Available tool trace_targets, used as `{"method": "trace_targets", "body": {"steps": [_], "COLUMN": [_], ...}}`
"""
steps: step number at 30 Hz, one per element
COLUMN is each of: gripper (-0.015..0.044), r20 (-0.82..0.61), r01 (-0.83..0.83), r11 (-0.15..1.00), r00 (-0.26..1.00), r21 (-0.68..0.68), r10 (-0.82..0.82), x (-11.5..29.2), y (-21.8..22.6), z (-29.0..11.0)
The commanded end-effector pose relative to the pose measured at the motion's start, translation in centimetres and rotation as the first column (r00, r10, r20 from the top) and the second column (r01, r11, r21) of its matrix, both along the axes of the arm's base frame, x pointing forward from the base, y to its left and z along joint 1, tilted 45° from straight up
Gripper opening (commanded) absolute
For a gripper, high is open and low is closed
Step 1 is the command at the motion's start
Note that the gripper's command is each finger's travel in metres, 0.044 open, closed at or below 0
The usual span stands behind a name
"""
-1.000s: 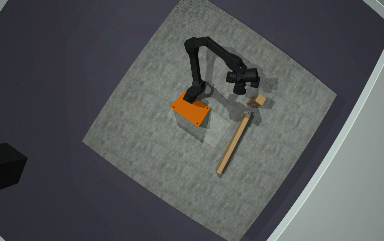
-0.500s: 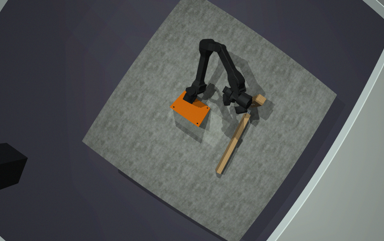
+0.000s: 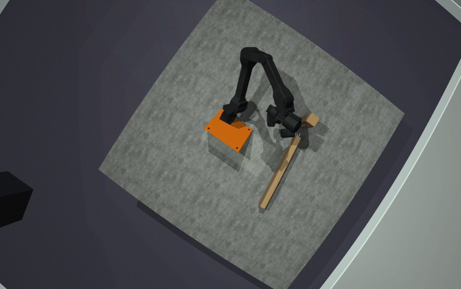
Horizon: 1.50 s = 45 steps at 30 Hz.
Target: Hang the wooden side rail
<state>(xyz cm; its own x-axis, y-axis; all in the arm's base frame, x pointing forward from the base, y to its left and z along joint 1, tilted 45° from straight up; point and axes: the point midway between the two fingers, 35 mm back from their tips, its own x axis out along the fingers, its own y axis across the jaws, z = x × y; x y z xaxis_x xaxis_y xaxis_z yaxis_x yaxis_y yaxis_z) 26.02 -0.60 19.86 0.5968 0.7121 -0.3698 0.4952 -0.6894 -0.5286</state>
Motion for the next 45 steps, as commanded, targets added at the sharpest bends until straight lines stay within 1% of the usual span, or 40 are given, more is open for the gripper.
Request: {"method": "trace_targets", "body": {"steps": [1,10,13,21,28,31,45], "gripper": [0.044,0.044,0.044,0.044,0.044,0.044,0.044], "r20": [-0.008,-0.008,0.005,0.061,0.096,0.106,0.107], "r01": [0.003,0.003,-0.026,-0.212,-0.389,-0.444,-0.448], "r11": [1.0,1.0,0.999,0.951,0.848,0.804,0.801], "r00": [1.0,1.0,1.0,0.971,0.889,0.847,0.844], "r21": [0.01,0.01,-0.029,-0.226,-0.36,-0.396,-0.398], "r10": [-0.003,-0.003,0.026,0.231,0.449,0.52,0.525], "x": [0.0,0.0,0.4,2.6,4.0,4.4,4.4], "y": [0.0,0.0,-0.3,-1.8,-2.7,-2.9,-2.9], "z": [0.0,0.0,0.1,0.7,1.3,1.4,1.4]}}
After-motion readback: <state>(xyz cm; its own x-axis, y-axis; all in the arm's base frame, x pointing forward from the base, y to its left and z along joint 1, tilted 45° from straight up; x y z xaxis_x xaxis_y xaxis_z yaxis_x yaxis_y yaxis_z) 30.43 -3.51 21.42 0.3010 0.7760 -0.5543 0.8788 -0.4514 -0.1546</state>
